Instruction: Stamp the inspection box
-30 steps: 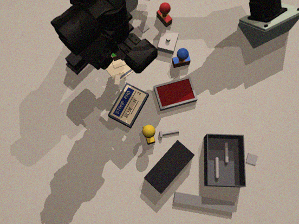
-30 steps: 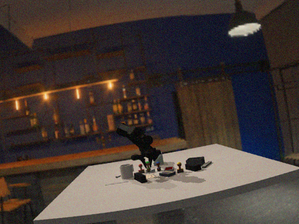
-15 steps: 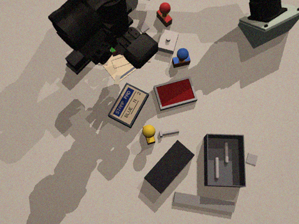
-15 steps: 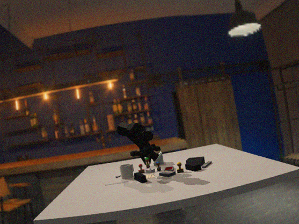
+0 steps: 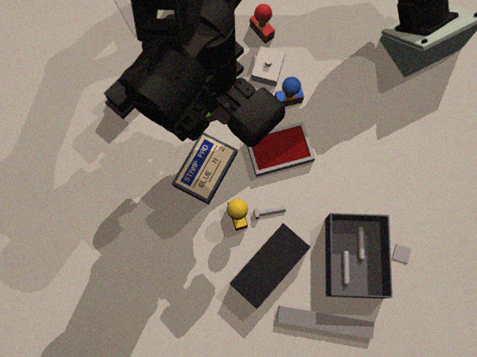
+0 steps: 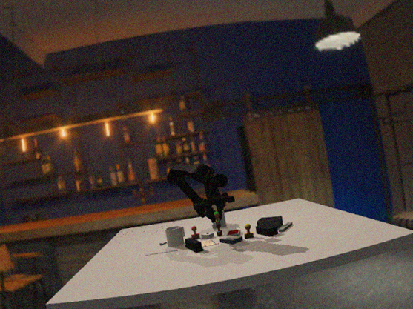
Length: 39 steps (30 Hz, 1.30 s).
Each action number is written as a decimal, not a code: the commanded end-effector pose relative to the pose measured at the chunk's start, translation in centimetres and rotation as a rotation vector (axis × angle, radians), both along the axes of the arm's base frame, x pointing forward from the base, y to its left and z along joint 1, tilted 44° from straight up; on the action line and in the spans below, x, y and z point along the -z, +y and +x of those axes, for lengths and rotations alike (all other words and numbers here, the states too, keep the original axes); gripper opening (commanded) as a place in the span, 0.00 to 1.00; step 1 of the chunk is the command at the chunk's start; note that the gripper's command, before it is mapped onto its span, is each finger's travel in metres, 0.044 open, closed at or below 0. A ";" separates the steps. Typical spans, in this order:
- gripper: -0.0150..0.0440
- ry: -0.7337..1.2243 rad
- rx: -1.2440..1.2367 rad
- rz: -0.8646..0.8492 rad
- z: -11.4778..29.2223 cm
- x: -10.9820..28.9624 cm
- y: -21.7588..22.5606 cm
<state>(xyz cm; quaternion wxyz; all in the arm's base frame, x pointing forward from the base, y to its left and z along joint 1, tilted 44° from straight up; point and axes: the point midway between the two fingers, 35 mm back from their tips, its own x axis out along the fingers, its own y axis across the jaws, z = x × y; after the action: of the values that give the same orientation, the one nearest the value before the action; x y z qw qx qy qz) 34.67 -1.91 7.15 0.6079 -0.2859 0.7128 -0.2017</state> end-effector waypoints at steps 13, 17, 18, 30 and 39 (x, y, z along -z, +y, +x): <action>0.25 0.008 0.004 0.006 -3.9 8.5 9.9; 0.25 0.009 0.007 -0.003 -5.4 10.4 11.8; 0.25 0.009 0.008 -0.006 -5.8 10.8 12.1; 0.25 0.009 0.009 -0.008 -6.1 11.6 11.9; 0.25 0.008 0.009 -0.008 -6.2 12.8 11.0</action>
<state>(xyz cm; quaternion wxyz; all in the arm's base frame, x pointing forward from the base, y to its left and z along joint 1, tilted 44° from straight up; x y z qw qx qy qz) 28.61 9.58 -5.12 0.6043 -0.2832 0.7158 -0.2056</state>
